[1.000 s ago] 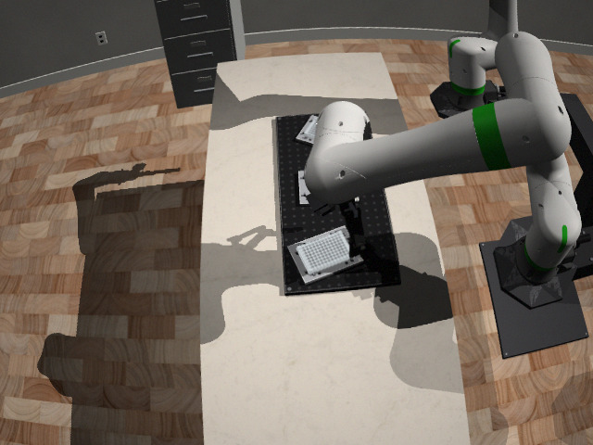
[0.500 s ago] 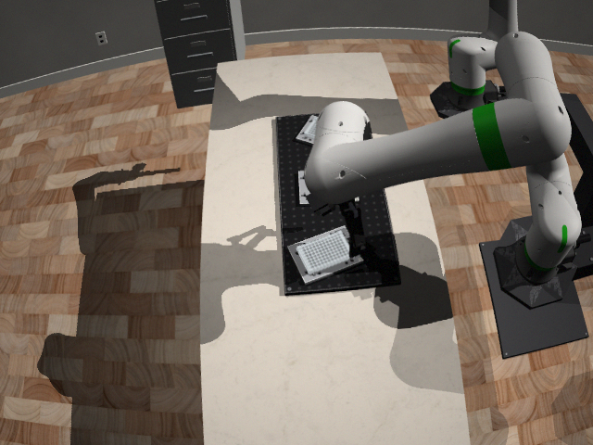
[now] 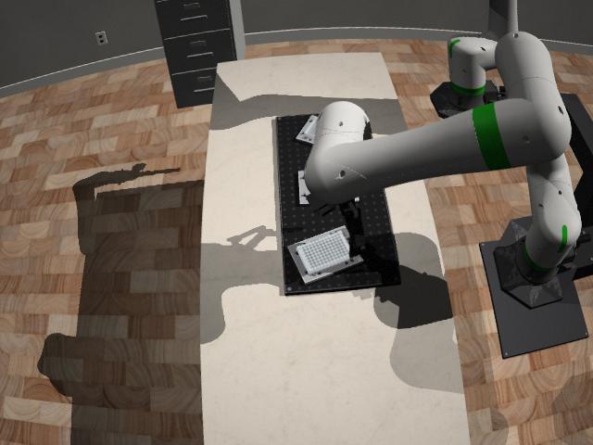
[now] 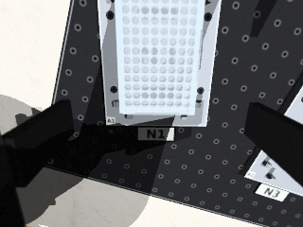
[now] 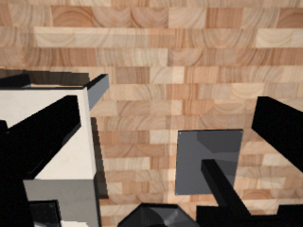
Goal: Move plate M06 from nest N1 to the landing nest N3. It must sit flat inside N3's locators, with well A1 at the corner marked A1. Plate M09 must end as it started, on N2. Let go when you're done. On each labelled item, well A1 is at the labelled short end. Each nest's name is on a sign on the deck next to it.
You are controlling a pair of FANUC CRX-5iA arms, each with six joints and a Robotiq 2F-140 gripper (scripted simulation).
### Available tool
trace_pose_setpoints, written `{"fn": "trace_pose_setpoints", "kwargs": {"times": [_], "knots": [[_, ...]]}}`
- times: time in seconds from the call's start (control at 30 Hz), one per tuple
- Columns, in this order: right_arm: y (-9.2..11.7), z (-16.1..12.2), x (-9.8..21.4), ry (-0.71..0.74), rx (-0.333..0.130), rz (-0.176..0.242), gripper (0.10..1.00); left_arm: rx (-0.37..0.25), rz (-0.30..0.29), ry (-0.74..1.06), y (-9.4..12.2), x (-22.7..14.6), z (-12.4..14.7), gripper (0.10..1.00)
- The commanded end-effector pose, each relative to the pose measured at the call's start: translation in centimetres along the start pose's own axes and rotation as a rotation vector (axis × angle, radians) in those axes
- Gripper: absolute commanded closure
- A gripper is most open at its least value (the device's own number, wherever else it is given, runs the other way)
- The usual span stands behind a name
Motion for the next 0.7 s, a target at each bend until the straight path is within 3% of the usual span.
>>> {"fn": "trace_pose_setpoints", "kwargs": {"times": [0.0, 0.07, 0.1, 0.67], "knots": [[0.08, -0.01, 0.01, 0.000, 0.002, 0.000, 0.098, 0.002, 0.001, 0.000, 0.11, 0.03, -0.05, 0.098], [0.08, -0.01, 0.01, 0.000, 0.002, 0.000, 0.098, 0.002, 0.001, 0.000, 0.11, 0.03, -0.05, 0.098], [0.08, -0.01, 0.01, 0.000, 0.002, 0.000, 0.098, 0.002, 0.001, 0.000, 0.11, 0.03, -0.05, 0.999], [0.08, -0.01, 0.01, 0.000, 0.002, 0.000, 0.098, 0.002, 0.001, 0.000, 0.11, 0.03, -0.05, 0.999]]}}
Point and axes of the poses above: on each arm, the point where the finger pads meet when closed, its own y axis back along the fingers, its own x axis across the jaws, z = x × y, the point moved 9 cm from there along y, back along the fingers, and after that the axes turned 12 degrees about -y, right-handed, at the moved point
